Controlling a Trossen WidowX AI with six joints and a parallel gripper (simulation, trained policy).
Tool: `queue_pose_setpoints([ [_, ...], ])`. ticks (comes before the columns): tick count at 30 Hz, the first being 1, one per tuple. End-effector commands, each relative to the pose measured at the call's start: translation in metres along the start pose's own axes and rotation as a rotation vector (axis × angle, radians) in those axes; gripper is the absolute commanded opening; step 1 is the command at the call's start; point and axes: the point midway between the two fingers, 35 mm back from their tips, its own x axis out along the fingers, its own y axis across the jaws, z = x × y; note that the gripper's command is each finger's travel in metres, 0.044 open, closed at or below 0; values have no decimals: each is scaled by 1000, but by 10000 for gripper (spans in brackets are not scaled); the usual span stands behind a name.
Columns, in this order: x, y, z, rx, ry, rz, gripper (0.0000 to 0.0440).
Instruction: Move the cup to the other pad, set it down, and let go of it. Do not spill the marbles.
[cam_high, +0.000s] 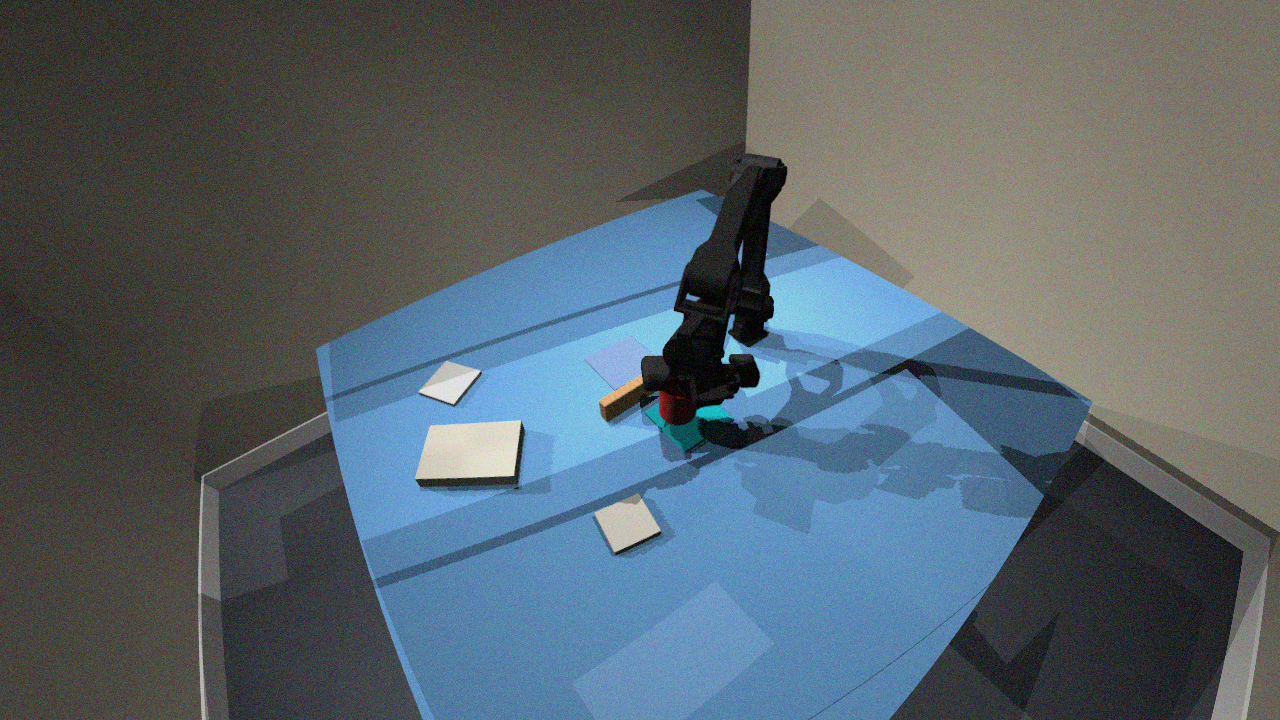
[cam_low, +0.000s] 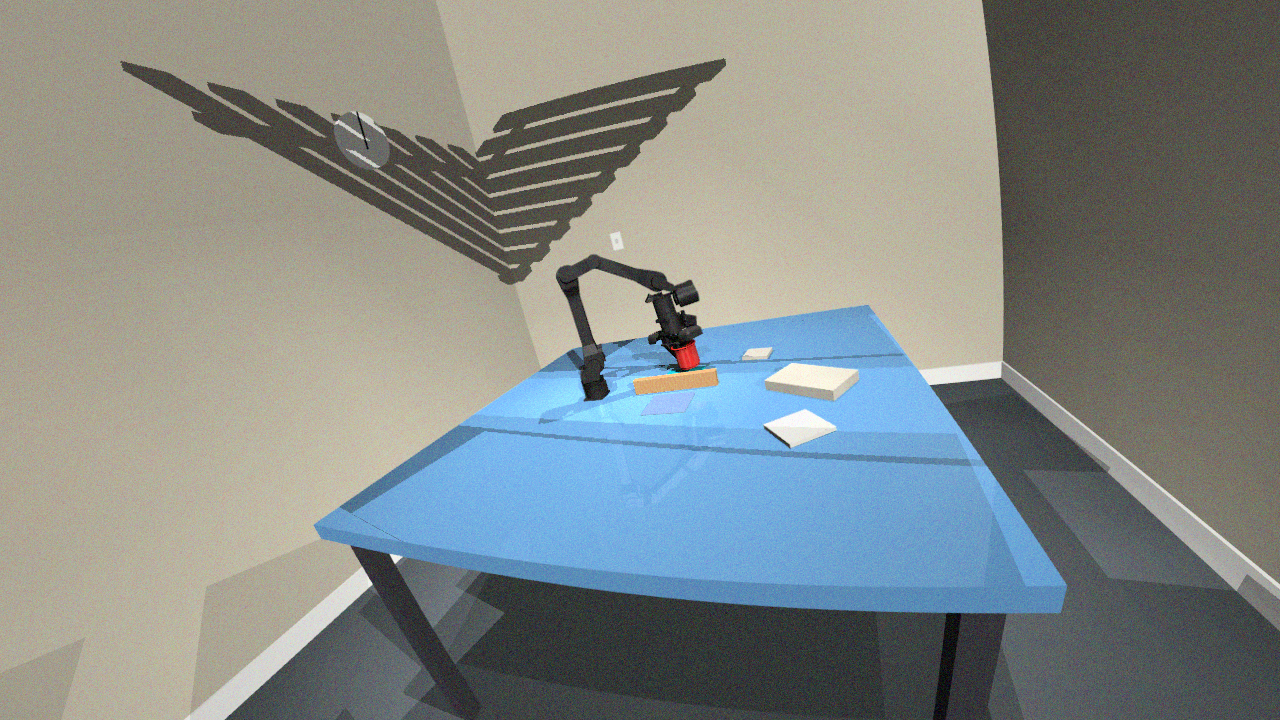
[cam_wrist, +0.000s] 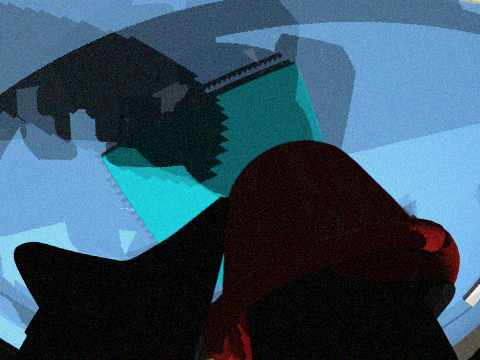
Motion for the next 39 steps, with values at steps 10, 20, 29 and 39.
queue_pose_setpoints([
  [10, 24, 10, -7, 33, -1, -18, 50],
  [20, 12, 6, 1, 60, -93, -34, 151],
  [29, 1, 11, -3, 60, -142, -25, 191],
  [39, -17, 13, -5, 65, -205, -32, 249],
])
